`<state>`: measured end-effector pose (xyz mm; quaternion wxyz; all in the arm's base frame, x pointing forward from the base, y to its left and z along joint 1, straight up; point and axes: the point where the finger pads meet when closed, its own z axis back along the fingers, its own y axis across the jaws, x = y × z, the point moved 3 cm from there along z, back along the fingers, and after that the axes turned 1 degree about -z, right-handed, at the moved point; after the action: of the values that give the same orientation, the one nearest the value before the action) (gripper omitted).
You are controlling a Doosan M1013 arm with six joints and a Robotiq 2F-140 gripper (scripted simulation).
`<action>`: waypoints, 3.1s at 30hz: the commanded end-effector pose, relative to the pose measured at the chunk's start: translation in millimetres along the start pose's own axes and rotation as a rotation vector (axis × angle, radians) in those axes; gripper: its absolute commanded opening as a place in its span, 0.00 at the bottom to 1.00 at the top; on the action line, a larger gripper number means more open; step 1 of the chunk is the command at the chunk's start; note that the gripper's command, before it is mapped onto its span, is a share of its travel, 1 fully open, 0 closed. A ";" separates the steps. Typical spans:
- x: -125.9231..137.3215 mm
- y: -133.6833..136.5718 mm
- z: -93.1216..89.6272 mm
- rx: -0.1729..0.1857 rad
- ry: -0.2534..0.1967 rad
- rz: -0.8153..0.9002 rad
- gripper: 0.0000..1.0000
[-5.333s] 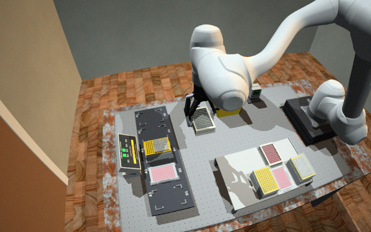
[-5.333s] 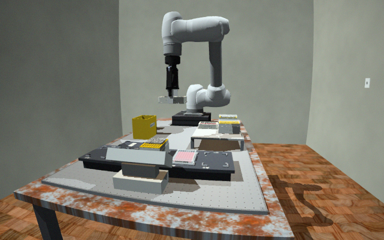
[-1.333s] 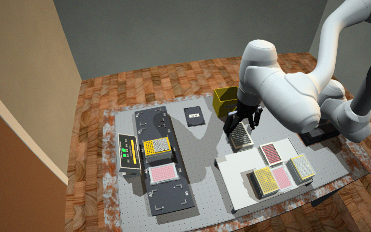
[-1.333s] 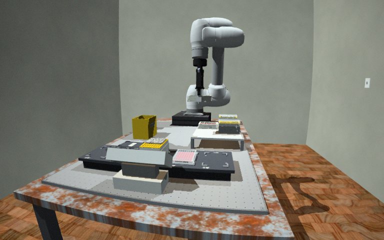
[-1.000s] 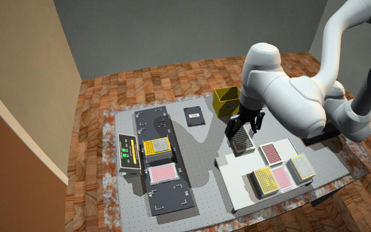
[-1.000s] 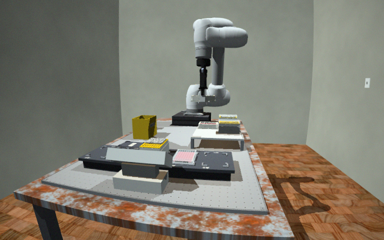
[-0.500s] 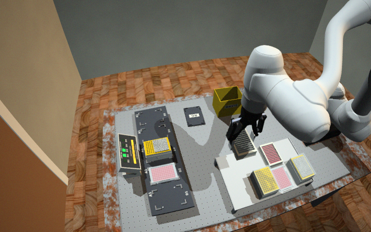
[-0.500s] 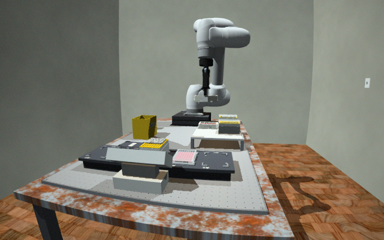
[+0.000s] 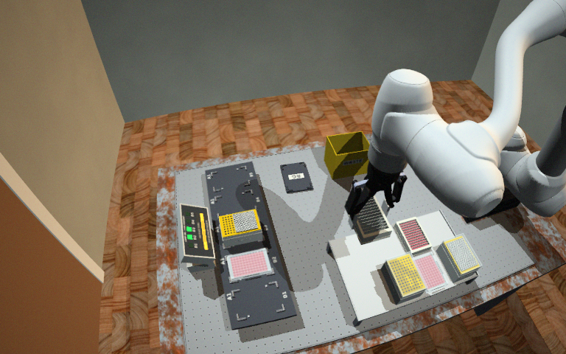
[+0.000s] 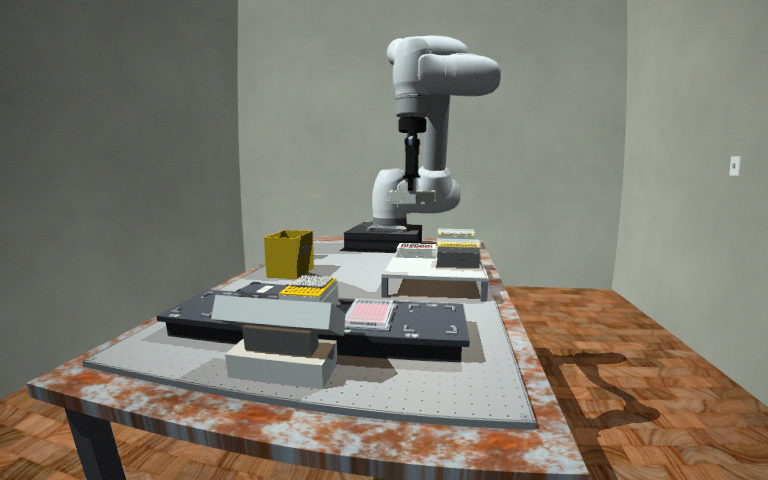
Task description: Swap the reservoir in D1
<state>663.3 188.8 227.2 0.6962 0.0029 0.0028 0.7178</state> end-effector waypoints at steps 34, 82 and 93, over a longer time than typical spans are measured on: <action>-0.1 0.0 -6.5 0.000 0.000 0.000 0.00; -0.1 0.0 -79.9 0.000 0.000 0.000 0.00; -0.1 0.0 -94.9 0.000 0.000 0.000 0.00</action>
<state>662.6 188.7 135.5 0.6962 0.0029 0.0028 0.7178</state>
